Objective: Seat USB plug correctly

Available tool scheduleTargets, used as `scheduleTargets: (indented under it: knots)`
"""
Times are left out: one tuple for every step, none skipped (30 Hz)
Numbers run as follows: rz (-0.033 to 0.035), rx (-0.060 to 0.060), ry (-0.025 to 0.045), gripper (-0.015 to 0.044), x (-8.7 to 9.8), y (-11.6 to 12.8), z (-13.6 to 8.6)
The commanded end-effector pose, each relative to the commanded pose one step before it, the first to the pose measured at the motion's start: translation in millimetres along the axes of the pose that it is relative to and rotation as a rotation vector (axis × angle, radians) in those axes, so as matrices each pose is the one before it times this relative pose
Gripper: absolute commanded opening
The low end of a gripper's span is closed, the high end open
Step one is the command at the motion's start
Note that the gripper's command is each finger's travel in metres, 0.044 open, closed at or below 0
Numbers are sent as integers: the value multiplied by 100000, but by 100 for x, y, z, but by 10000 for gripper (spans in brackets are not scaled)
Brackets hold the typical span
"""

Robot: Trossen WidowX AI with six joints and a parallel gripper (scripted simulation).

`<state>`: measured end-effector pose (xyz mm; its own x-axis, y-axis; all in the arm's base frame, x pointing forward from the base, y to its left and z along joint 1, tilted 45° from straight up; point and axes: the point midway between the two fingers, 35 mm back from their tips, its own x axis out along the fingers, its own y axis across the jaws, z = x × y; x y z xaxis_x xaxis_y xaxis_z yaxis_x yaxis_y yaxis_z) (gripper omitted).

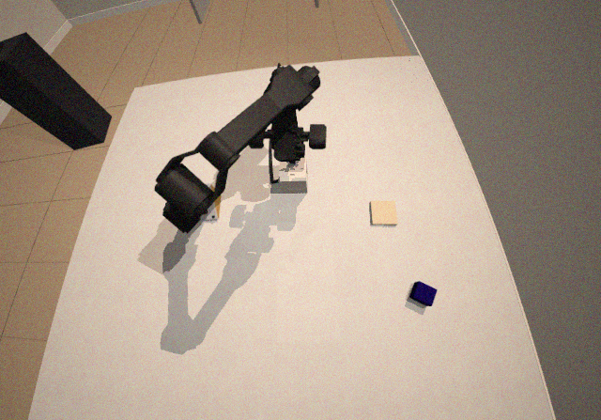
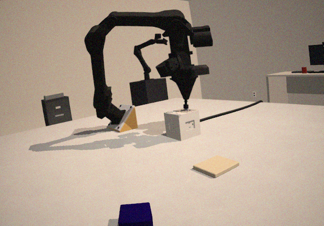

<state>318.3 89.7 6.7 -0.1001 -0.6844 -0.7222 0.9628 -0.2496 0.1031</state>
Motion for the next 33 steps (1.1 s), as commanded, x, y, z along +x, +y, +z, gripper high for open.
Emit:
scheduleTargets:
  knots:
    - [7, 21, 44, 0, -17, 7, -4]
    - [0, 0, 0, 0, 0, 0, 0]
    - [0, 0, 0, 0, 0, 0, 0]
    - [0, 0, 0, 0, 0, 0, 0]
    - [0, 0, 0, 0, 0, 0, 0]
    - [0, 0, 0, 0, 0, 0, 0]
    - [0, 0, 0, 0, 0, 0, 0]
    - [0, 0, 0, 0, 0, 0, 0]
    - [0, 0, 0, 0, 0, 0, 0]
    - [-7, -20, -43, 0, 16, -7, 5]
    - [-1, -1, 1, 0, -33, 0, 0]
    - [-1, -1, 2, 0, -61, 0, -1]
    - [-1, -1, 2, 0, -68, 0, -1]
    - [-1, -1, 2, 0, -68, 0, -1]
    - [-1, -1, 2, 0, -67, 0, -1]
    - [-1, -1, 2, 0, -67, 0, -1]
    - [-1, -1, 2, 0, -67, 0, -1]
    - [-1, -1, 2, 0, -67, 0, -1]
    - [-1, -1, 2, 0, -67, 0, -1]
    - [-1, -1, 2, 0, -67, 0, -1]
    - [-1, -1, 2, 0, -67, 0, -1]
    - [-1, -1, 2, 0, -67, 0, -1]
    - [-1, -1, 2, 0, -67, 0, -1]
    - [-1, -1, 2, 0, -67, 0, -1]
    - [-1, -1, 2, 0, -67, 0, -1]
    - [-1, -1, 2, 0, -67, 0, -1]
    - [-1, -1, 2, 0, -67, 0, -1]
    - [-1, -1, 2, 0, -67, 0, -1]
    - [-1, -1, 2, 0, -67, 0, -1]
    - [-1, -1, 2, 0, -67, 0, -1]
    - [-1, -1, 2, 0, -67, 0, -1]
    - [-1, -1, 2, 0, -67, 0, -1]
    - [-1, -1, 2, 0, -67, 0, -1]
